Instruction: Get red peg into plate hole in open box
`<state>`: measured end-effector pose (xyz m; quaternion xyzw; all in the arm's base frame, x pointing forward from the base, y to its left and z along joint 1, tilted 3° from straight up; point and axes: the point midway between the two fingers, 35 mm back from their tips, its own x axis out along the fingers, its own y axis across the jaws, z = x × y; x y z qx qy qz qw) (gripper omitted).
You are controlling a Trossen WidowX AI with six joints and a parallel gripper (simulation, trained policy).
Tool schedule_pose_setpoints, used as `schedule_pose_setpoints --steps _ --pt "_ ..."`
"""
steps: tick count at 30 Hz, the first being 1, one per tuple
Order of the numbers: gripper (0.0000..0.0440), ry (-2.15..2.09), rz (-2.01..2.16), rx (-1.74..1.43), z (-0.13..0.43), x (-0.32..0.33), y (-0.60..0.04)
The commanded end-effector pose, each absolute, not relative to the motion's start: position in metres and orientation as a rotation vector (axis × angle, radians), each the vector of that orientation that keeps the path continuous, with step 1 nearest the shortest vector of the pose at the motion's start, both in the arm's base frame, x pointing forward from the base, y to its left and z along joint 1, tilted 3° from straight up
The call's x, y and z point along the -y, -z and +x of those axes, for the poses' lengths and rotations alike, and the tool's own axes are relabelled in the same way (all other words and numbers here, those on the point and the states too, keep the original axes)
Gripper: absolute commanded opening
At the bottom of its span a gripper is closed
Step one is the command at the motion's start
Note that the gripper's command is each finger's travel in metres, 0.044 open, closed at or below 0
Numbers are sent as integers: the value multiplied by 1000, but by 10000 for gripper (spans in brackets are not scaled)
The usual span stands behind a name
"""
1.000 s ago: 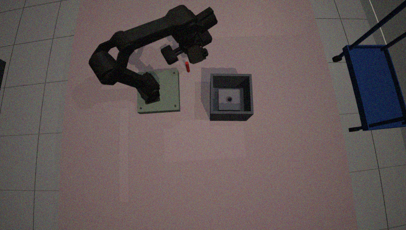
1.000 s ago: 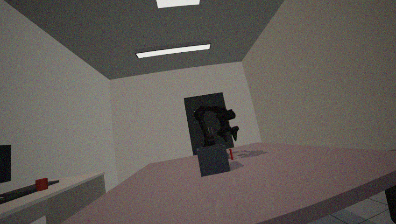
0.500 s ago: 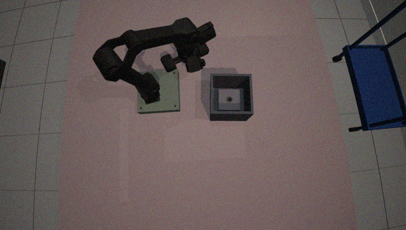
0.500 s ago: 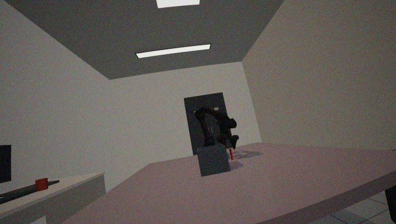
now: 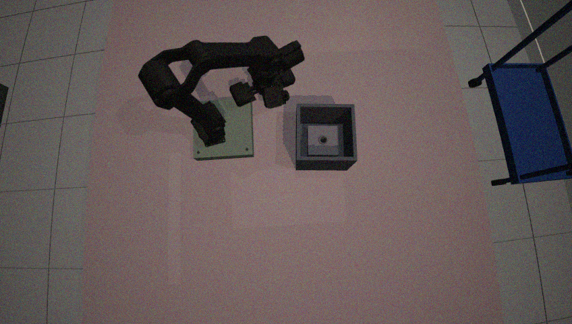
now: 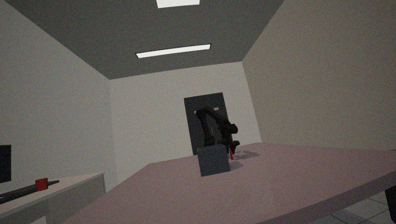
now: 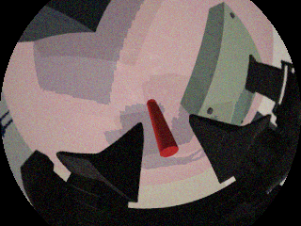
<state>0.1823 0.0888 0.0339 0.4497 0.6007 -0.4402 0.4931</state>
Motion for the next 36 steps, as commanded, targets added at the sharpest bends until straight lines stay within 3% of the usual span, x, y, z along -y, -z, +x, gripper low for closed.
schedule_pose_setpoints --steps 1,6,9,36 --pt "185 1065 1087 -1470 182 -90 -28" --pt "57 1041 1077 -1489 184 -92 -22" --pt "11 1022 1084 -1493 187 -93 -22" --pt "0 783 1274 -1337 217 -87 -113"
